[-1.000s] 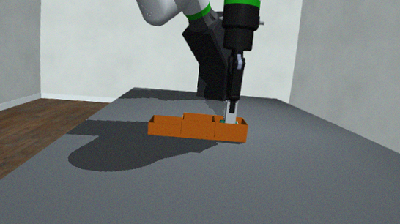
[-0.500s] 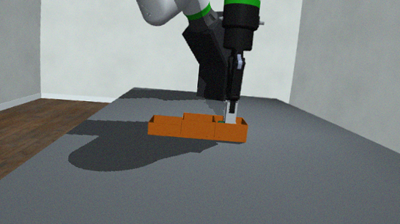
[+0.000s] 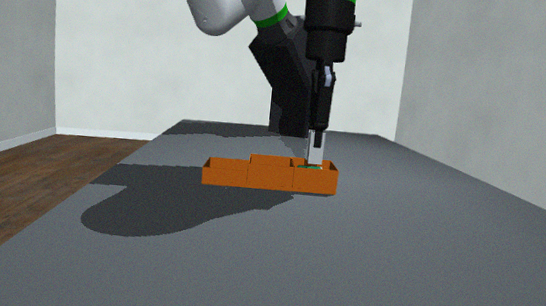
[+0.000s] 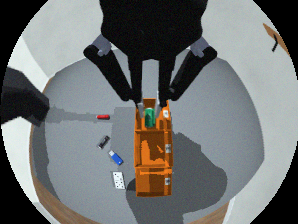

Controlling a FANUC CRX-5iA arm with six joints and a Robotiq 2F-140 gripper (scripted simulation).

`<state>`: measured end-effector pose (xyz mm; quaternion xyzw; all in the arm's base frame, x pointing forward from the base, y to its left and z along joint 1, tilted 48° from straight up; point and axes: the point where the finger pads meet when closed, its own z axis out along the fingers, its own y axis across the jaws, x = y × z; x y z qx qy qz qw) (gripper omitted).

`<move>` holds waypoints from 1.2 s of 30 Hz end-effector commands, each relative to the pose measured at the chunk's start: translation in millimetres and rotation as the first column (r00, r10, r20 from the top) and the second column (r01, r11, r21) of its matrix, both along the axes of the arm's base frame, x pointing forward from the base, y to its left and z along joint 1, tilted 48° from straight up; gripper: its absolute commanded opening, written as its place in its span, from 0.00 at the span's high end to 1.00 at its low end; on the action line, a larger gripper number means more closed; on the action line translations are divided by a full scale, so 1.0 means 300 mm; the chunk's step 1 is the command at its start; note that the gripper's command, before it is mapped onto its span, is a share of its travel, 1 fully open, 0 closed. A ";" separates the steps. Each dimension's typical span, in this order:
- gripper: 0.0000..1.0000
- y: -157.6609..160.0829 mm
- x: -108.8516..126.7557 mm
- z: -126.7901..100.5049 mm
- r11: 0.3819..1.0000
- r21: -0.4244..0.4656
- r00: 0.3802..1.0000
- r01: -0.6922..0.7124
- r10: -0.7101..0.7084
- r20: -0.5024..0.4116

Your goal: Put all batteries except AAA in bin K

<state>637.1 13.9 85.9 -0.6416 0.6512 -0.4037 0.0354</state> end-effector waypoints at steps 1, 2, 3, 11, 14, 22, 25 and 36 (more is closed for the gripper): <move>0.83 0.009 -0.009 0.011 1.000 0.000 1.000 0.000 0.000 0.000; 0.83 0.011 -0.012 0.014 1.000 0.000 1.000 0.000 0.000 0.000; 0.83 0.013 -0.014 0.017 1.000 0.000 1.000 0.000 0.000 0.000; 0.83 0.033 -0.038 0.046 1.000 0.000 1.000 0.000 0.000 0.000; 0.83 0.033 -0.038 0.046 1.000 0.000 1.000 0.000 0.000 0.000; 0.00 0.064 -0.076 0.091 1.000 0.000 1.000 0.000 0.000 0.000; 0.00 0.084 -0.098 0.117 1.000 0.000 1.000 0.000 0.000 0.000; 0.00 0.141 -0.166 0.198 1.000 0.000 1.000 0.000 0.000 0.000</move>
